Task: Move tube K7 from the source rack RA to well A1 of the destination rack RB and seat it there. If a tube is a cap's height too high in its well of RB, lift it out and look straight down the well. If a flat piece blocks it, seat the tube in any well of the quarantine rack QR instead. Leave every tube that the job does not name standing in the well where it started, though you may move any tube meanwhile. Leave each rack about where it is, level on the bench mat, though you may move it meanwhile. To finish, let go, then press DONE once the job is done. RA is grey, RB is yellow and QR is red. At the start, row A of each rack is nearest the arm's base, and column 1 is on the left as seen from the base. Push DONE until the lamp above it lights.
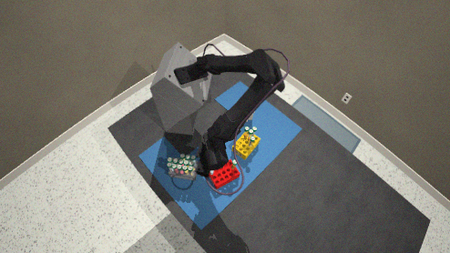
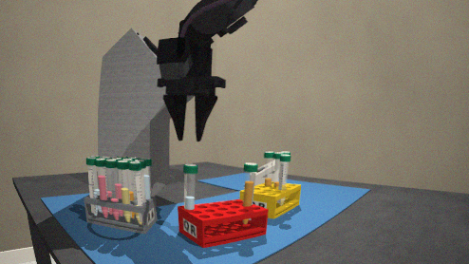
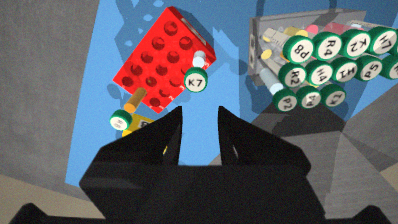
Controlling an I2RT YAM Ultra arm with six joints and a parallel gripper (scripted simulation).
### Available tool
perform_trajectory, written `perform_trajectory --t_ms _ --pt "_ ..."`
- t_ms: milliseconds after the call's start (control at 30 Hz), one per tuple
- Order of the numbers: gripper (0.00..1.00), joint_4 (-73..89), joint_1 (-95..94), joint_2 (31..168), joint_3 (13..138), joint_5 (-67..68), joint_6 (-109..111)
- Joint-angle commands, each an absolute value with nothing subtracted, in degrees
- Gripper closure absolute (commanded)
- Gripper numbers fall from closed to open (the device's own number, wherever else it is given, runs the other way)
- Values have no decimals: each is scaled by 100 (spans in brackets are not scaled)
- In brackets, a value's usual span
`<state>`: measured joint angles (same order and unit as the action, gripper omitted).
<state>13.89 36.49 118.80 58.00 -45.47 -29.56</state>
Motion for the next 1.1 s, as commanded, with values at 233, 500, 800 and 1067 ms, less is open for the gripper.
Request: perform_trajectory --t_ms 233,500,800,1067 --pt "70 2193 4028 11480 6078 -4613 -2475" --pt "70 2235 4037 11606 6105 -4614 -2448" --pt "70 2302 4040 11606 6224 -4610 -2441" --pt "70 2257 4039 11544 6208 -4609 -2439"
